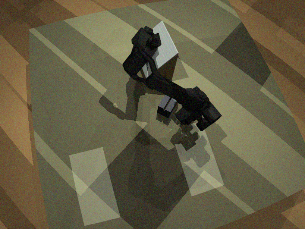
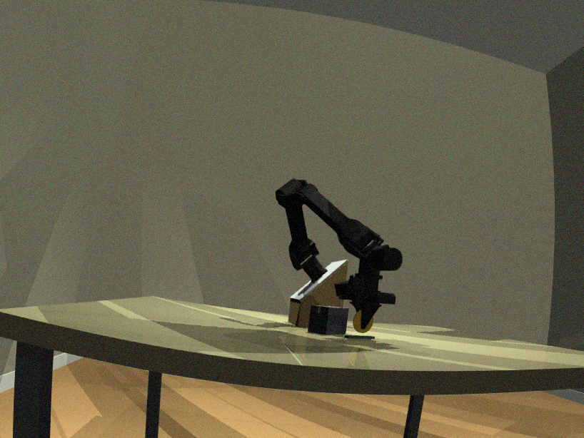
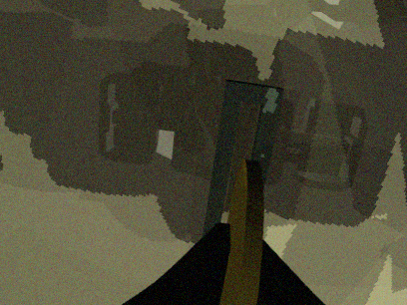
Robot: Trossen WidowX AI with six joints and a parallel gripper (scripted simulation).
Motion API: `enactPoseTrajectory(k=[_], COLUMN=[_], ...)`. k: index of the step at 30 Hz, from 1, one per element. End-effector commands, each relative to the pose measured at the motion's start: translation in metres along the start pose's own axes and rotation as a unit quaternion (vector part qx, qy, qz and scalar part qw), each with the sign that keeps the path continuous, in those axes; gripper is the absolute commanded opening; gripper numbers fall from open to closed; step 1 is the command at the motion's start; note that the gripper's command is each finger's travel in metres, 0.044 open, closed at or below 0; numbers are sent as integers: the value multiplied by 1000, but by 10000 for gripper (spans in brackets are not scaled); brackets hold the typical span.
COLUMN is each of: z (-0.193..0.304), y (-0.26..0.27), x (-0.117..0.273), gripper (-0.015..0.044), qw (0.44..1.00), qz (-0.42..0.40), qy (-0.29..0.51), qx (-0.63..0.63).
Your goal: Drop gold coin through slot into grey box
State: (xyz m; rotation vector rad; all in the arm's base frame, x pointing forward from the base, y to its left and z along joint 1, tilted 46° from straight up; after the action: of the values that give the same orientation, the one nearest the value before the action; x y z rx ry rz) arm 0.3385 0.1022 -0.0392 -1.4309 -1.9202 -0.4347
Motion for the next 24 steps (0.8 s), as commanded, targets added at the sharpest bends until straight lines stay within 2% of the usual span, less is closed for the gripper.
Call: enactPoseTrajectory(k=[1, 24], z=[-2, -3], y=[2, 1], x=[12, 70], gripper=[0, 0], qw=[1000, 1000], qz=[-3, -3], qy=[3, 3], qx=[-6, -6])
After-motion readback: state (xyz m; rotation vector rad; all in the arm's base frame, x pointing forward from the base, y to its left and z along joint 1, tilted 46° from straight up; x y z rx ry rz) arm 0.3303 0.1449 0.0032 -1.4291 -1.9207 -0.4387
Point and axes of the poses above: the point midway between the two fingers, 35 mm back from their tips, its own x axis back along the fingers, its own y axis across the jaws, z = x × y, the point moved 10 cm from there along x, back along the fingers, and after that the axes turned 4 degrees about -x, right-handed, at the moved point
